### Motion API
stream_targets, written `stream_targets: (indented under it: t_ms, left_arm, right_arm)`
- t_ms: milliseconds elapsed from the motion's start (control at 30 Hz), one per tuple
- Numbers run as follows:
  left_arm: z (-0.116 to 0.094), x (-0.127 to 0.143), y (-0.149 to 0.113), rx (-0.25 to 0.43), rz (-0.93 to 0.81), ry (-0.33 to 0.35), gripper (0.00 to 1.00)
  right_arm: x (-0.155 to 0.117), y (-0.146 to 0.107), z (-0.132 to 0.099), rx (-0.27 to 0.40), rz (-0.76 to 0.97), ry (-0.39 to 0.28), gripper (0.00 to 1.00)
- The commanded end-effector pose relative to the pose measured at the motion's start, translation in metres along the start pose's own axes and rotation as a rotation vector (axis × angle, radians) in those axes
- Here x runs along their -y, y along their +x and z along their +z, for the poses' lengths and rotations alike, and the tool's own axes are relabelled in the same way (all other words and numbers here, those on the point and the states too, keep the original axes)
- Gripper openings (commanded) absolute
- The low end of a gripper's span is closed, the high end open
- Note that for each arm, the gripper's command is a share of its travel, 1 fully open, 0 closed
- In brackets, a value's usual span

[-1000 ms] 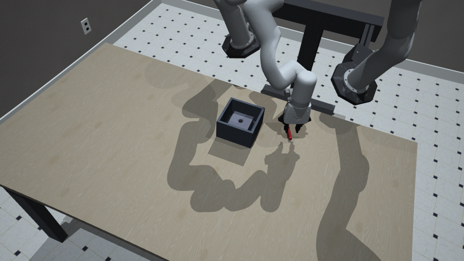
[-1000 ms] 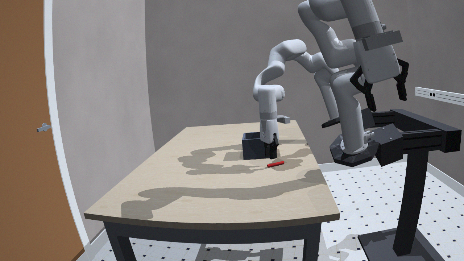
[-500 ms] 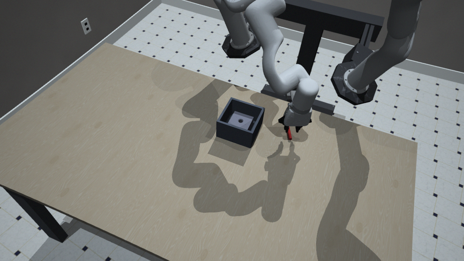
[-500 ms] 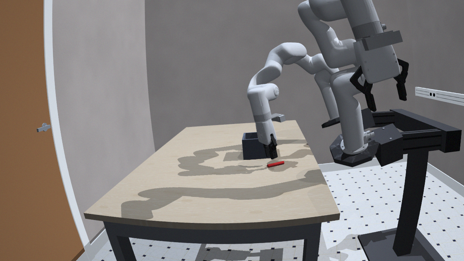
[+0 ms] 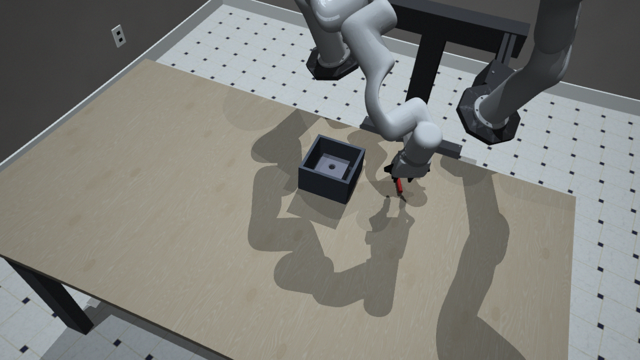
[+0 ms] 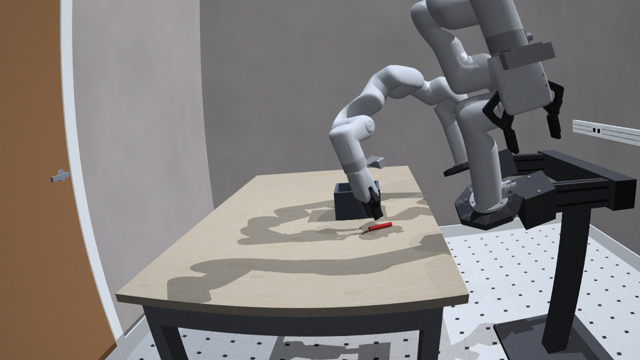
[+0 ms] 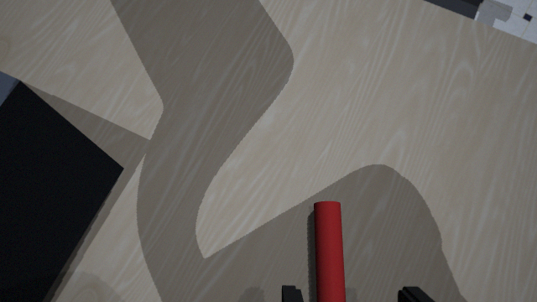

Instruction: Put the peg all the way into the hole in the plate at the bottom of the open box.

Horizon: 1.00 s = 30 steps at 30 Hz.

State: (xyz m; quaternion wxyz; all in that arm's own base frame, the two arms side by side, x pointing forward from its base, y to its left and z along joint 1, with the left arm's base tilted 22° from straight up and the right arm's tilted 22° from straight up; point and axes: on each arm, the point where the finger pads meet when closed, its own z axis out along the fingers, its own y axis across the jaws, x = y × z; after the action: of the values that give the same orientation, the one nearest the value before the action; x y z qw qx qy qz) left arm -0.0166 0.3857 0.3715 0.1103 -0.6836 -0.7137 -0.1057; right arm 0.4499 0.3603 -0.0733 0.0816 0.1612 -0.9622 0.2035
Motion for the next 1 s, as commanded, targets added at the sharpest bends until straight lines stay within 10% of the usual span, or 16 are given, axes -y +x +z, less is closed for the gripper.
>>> stream_targets:
  t_ms: [0,967]
  left_arm:
    - [-0.001,0.000,0.000,-0.002,0.000,0.000,1.00]
    - [-0.001,0.000,0.000,-0.002,0.000,0.000,1.00]
  right_arm:
    - [0.000,-0.001,-0.002,-0.008,0.000,0.001,0.44]
    - [0.000,-0.012,0.030,-0.008,0.000,0.001,0.44]
